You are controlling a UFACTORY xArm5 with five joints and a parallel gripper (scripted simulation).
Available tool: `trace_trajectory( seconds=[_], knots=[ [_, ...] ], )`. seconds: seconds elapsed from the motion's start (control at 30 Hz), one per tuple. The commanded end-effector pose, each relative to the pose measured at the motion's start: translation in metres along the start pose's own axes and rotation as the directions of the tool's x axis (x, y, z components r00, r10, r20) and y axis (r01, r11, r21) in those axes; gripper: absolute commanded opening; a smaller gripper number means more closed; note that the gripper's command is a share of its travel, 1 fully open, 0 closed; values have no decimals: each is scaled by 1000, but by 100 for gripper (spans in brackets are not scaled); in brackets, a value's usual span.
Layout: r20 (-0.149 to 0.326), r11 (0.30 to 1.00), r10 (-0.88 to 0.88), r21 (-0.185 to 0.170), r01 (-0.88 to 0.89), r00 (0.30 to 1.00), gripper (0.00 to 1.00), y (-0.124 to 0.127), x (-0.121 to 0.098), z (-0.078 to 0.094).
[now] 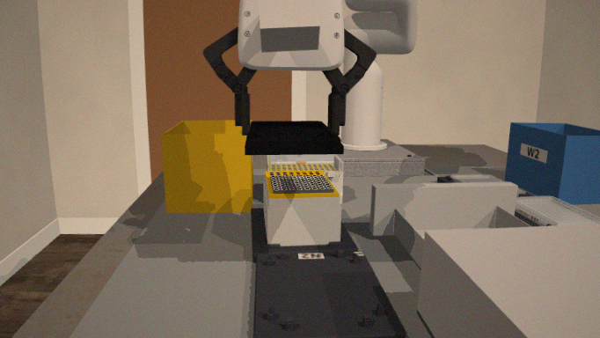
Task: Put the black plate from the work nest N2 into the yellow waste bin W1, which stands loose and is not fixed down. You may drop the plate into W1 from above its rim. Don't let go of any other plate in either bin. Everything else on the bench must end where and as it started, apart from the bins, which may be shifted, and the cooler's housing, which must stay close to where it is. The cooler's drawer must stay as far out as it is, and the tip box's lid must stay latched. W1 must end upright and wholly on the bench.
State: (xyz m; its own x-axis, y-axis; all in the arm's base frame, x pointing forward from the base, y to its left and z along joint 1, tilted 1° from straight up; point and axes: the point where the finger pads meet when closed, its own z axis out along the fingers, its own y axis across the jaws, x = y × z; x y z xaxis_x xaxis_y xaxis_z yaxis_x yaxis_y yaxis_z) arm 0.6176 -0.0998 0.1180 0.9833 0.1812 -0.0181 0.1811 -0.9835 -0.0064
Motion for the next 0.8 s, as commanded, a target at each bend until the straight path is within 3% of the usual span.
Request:
trace_trajectory(
  seconds=[0.0,0.77],
  knots=[
    [-7,1000,0,-2,0,1000,0,4,-8,-2],
    [-6,1000,0,-1,0,1000,0,22,-56,-2]
  ],
)
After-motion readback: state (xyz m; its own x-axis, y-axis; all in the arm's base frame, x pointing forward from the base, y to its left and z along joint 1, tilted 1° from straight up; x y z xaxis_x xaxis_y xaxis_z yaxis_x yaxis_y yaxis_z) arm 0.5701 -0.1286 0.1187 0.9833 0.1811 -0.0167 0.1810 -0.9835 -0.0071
